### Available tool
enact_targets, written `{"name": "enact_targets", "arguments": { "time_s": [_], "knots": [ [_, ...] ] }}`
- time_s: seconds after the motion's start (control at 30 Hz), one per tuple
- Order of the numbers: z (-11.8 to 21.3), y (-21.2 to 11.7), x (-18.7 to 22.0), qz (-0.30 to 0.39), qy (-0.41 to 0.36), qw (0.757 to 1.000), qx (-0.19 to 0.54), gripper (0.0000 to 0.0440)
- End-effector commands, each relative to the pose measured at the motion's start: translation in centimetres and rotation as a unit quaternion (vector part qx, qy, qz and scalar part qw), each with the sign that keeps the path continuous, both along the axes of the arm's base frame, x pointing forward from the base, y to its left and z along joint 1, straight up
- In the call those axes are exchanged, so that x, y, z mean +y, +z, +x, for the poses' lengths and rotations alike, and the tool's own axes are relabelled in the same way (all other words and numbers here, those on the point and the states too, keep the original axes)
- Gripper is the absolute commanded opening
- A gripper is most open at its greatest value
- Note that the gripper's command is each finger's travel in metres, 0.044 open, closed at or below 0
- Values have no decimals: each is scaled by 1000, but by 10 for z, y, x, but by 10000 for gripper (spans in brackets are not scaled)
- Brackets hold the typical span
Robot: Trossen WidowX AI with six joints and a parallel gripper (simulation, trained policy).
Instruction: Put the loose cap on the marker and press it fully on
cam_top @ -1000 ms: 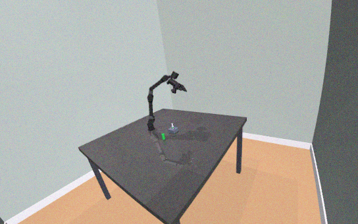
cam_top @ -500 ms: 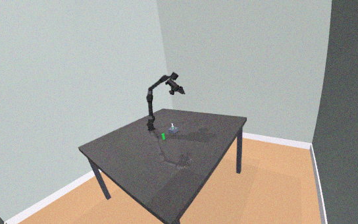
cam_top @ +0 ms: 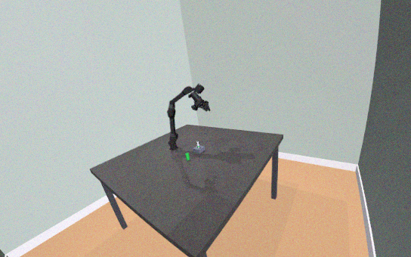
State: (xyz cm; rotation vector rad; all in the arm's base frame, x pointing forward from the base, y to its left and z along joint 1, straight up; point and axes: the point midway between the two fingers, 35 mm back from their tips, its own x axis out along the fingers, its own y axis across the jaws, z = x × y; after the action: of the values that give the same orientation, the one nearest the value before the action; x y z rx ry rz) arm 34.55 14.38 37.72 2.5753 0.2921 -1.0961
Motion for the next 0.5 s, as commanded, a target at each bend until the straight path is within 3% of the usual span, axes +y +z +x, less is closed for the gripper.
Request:
{"name": "enact_targets", "arguments": {
  "time_s": [0.0, 0.47],
  "knots": [
    [0, -3, -8, 3, -9, 1000, 12, 338],
    [0, -18, -41, 5, -45, 997, 56, 336]
  ]
}}
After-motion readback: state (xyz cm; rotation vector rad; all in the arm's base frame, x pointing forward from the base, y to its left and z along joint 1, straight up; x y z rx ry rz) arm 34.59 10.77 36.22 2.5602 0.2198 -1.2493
